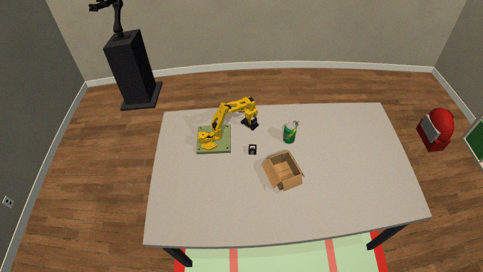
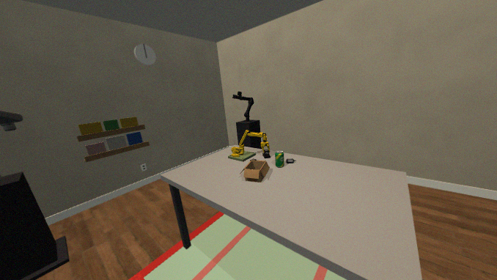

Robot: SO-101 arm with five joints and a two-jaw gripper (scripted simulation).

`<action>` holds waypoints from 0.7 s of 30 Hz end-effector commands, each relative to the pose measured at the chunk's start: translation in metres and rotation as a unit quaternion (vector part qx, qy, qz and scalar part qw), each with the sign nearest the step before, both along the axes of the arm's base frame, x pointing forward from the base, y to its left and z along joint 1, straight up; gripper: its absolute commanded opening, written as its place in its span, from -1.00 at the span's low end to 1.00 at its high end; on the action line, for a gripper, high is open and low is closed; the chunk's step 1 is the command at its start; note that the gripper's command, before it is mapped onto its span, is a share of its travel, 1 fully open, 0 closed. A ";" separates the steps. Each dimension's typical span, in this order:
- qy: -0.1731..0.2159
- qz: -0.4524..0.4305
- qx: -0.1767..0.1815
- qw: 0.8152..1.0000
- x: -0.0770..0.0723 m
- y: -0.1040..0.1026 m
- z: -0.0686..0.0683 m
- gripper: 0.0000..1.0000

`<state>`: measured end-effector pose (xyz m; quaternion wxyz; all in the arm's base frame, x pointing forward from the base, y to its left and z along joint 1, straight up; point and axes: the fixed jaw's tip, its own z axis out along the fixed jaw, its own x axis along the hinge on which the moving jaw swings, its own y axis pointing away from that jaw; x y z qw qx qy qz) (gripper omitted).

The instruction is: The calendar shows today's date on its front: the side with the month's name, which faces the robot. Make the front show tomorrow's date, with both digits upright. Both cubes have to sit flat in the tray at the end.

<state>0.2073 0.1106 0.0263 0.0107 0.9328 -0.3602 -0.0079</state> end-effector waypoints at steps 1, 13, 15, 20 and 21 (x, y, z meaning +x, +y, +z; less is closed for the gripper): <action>-0.002 0.005 0.002 1.000 0.000 0.003 0.008 -1.00; -0.004 0.005 0.003 1.000 -0.001 0.002 0.027 -1.00; -0.005 0.005 0.003 1.000 -0.001 0.002 0.029 -1.00; -0.008 0.005 0.005 1.000 0.000 0.003 0.030 -1.00; -0.008 0.005 0.005 1.000 0.000 0.003 0.030 -1.00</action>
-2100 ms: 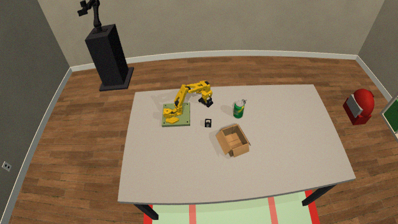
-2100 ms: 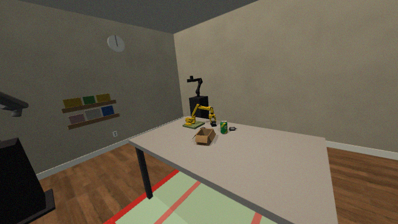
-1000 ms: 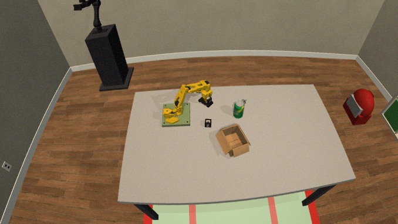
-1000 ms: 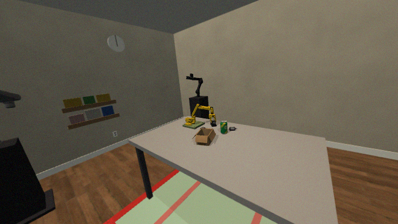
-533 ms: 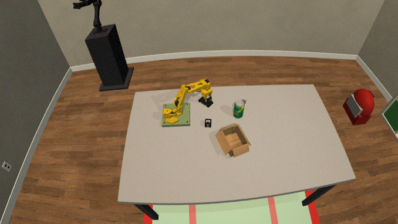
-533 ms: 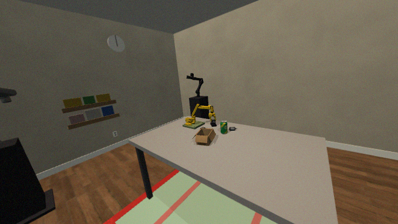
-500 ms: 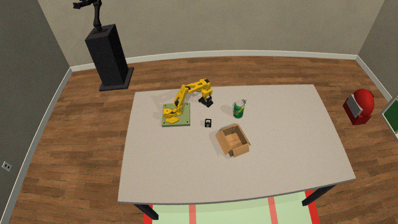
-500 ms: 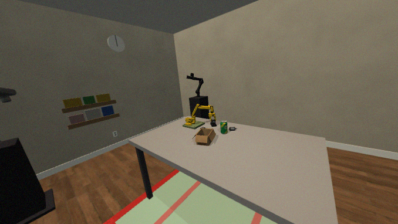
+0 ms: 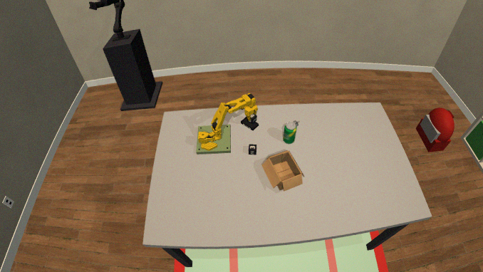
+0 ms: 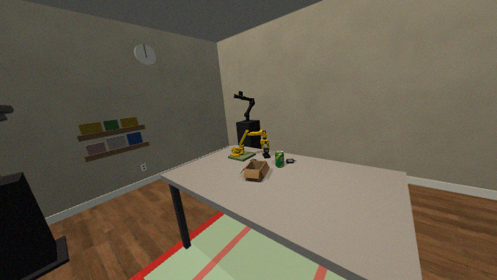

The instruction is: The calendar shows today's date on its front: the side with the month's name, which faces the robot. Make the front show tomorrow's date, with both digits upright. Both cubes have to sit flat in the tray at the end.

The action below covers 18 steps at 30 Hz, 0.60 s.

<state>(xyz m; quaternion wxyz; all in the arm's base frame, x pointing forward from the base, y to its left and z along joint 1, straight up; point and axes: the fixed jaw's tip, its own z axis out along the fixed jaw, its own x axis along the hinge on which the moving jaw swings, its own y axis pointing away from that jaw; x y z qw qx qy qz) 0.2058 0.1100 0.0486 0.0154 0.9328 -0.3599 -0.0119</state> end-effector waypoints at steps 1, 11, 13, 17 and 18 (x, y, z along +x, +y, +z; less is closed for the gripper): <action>-0.014 0.004 0.008 1.000 0.001 0.003 0.008 -1.00; -0.016 0.004 0.010 1.000 0.001 0.003 0.009 -1.00; -0.017 0.004 0.011 1.000 0.001 0.003 0.010 -1.00; -0.019 0.004 0.012 1.000 0.001 0.003 0.011 -1.00; -0.019 0.004 0.012 1.000 0.001 0.003 0.011 -1.00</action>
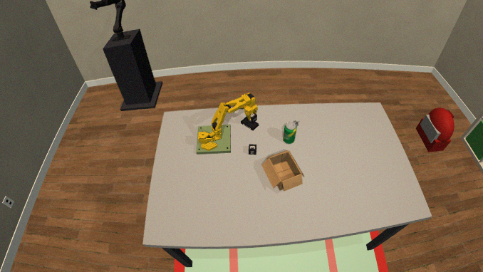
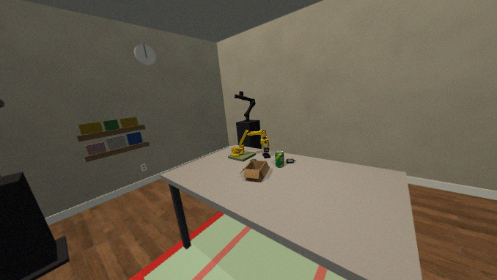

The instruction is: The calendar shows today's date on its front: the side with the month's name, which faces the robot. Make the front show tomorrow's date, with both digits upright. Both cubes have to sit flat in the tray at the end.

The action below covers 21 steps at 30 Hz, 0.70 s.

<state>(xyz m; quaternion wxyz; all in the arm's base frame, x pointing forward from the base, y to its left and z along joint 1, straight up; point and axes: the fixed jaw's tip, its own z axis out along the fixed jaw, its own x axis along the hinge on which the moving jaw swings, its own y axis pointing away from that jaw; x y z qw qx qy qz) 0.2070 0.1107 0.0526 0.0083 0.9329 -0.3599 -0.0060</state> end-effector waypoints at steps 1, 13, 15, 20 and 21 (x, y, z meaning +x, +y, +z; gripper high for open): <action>-0.012 0.004 0.008 1.000 0.000 0.003 0.007 -1.00; -0.017 0.004 0.010 1.000 0.000 0.003 0.010 -1.00; -0.017 0.004 0.010 1.000 0.000 0.003 0.010 -1.00; -0.032 -0.001 0.019 0.999 0.000 0.003 0.018 -1.00; -0.032 -0.001 0.019 0.999 0.000 0.003 0.018 -1.00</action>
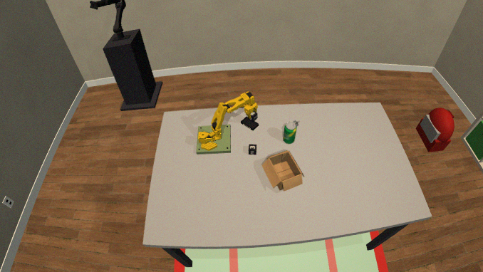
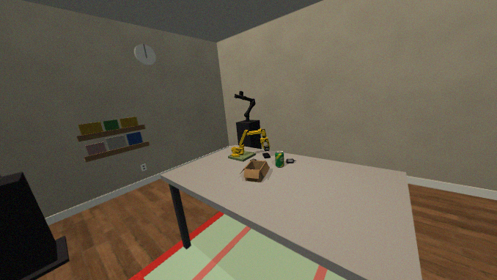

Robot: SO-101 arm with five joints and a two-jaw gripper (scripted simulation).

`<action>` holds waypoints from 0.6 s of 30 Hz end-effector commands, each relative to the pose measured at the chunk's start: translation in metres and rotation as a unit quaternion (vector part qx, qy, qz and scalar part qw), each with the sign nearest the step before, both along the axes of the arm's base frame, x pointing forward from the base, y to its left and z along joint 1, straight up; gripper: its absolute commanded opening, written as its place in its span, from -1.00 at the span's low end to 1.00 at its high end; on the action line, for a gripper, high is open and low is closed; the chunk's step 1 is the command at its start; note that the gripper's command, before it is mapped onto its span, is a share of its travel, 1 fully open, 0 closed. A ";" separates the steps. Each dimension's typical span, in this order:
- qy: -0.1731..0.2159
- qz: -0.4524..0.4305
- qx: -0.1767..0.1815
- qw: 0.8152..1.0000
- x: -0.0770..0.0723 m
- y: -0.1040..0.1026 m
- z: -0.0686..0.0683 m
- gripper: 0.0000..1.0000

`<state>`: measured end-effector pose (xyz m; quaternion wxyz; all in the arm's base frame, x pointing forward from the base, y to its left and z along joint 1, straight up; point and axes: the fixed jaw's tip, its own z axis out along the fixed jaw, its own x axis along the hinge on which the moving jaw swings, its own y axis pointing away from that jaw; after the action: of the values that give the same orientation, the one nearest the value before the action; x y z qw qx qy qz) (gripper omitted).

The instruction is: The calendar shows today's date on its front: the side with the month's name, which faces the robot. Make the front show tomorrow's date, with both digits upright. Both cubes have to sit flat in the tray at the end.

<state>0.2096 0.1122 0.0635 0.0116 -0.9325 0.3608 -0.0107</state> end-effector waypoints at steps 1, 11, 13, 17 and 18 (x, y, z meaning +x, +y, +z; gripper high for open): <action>-0.009 0.000 0.006 1.000 -0.002 0.002 0.008 -1.00; -0.009 0.000 0.006 1.000 -0.002 0.002 0.008 -1.00; -0.009 0.000 0.006 1.000 -0.002 0.002 0.008 -1.00; -0.009 -0.005 0.006 1.000 -0.002 -0.001 0.008 -1.00; -0.008 -0.009 0.006 1.000 -0.001 -0.002 0.008 -1.00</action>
<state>0.2103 0.1126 0.0672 0.0180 -0.9322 0.3611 -0.0161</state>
